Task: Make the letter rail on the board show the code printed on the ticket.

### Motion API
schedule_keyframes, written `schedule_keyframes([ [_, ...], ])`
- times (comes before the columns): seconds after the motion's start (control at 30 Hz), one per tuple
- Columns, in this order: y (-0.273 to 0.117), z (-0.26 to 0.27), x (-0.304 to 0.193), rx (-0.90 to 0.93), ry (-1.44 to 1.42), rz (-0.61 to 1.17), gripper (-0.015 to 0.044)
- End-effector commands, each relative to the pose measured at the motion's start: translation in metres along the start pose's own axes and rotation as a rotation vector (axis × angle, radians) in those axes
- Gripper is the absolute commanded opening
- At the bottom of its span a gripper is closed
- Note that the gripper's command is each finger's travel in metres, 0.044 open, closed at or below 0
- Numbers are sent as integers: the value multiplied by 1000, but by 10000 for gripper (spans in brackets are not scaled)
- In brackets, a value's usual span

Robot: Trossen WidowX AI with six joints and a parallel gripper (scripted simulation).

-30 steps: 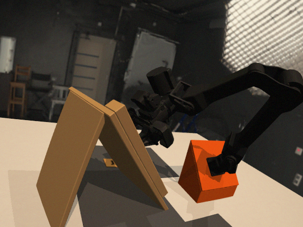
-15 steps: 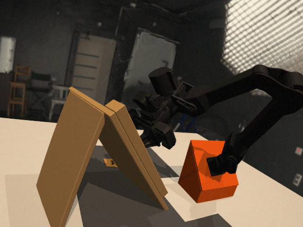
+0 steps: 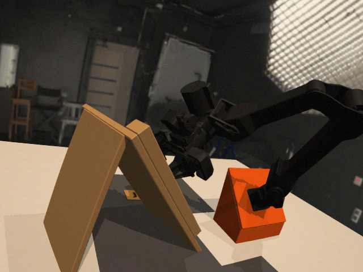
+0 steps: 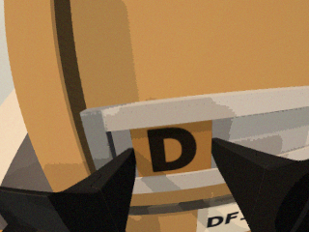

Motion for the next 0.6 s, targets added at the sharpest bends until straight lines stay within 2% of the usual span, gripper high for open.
schedule_keyframes([
  [0.0,0,2,0,-4,1,-2,0],
  [0.3,0,6,-1,-3,1,-2,0],
  [0.57,0,5,-1,0,0,0,210],
])
Point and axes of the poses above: the point midway between the two fingers, 35 mm back from their tips, its own y axis out along the fingers, its own z axis across the jaws, x = y × z, the point moved 4 cm from there along -y, back along the fingers, and after that the axes turned 11 degrees about y, right-handed, at the moved point
